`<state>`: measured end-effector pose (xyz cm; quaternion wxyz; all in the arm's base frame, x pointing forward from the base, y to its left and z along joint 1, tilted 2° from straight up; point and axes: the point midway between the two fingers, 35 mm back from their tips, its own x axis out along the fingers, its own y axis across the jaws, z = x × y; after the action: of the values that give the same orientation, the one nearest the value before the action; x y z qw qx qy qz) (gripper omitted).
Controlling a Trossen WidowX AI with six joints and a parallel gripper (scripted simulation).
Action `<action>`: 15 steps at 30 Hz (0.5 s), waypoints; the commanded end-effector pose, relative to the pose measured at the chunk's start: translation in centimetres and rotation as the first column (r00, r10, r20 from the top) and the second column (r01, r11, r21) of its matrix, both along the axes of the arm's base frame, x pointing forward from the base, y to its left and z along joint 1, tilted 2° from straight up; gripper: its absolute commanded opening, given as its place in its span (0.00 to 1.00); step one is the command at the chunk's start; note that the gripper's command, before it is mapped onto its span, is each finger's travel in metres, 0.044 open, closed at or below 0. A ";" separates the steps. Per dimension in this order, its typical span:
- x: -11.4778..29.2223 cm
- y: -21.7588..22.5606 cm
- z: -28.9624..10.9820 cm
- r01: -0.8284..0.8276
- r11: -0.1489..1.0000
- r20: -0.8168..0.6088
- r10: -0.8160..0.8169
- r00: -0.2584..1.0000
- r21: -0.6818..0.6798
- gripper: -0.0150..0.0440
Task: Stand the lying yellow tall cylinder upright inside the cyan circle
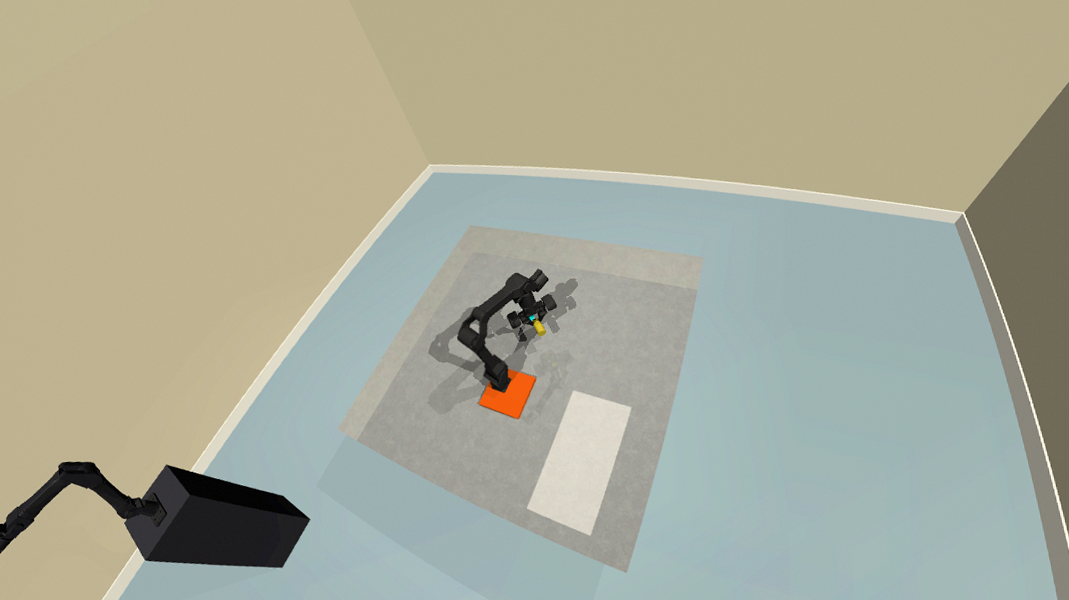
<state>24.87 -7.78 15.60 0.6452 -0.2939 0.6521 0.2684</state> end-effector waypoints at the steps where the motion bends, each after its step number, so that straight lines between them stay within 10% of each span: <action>1: 0.9 0.6 0.0 -0.024 1.000 -0.005 0.024 1.000 0.006 0.43; 15: 3.9 3.5 0.4 -0.129 0.992 -0.006 0.129 0.992 0.008 0.43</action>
<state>28.11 -4.91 16.09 0.6291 -0.3292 0.6345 0.3055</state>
